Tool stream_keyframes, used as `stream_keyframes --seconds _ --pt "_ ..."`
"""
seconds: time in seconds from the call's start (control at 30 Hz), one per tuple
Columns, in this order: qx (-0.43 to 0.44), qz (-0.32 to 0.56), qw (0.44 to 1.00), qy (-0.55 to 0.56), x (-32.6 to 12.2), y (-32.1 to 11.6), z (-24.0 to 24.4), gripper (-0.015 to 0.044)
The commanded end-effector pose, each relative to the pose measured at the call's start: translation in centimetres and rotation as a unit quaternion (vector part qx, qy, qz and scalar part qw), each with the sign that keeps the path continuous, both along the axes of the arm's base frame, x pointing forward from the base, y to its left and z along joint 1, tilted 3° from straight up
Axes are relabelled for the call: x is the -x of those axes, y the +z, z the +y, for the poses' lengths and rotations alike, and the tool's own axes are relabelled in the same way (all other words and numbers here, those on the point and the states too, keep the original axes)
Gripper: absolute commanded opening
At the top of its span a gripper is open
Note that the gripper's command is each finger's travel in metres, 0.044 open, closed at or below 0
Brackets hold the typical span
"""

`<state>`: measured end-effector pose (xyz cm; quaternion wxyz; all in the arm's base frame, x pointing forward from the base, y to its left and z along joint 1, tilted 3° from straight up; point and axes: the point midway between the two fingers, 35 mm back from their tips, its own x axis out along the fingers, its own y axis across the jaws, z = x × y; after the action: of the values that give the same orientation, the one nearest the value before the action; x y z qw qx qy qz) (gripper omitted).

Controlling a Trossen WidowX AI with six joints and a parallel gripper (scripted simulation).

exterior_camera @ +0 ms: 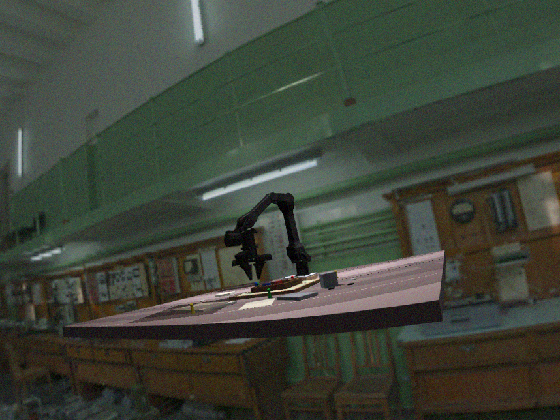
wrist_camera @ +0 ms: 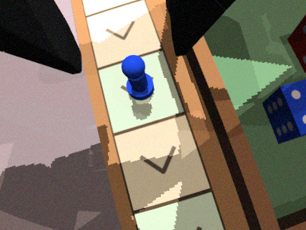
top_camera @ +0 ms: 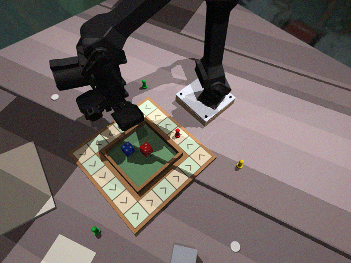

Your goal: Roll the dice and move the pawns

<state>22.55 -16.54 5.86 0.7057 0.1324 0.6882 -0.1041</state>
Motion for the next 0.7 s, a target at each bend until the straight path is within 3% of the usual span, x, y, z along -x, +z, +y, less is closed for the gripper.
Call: stream_keyframes --seconds 0.0,0.67 --pt "-0.002 0.003 1.000 -0.003 0.1 -0.7 0.1 0.0200" --pt "-0.002 0.003 1.000 -0.003 0.2 -3.6 0.3 0.0200"
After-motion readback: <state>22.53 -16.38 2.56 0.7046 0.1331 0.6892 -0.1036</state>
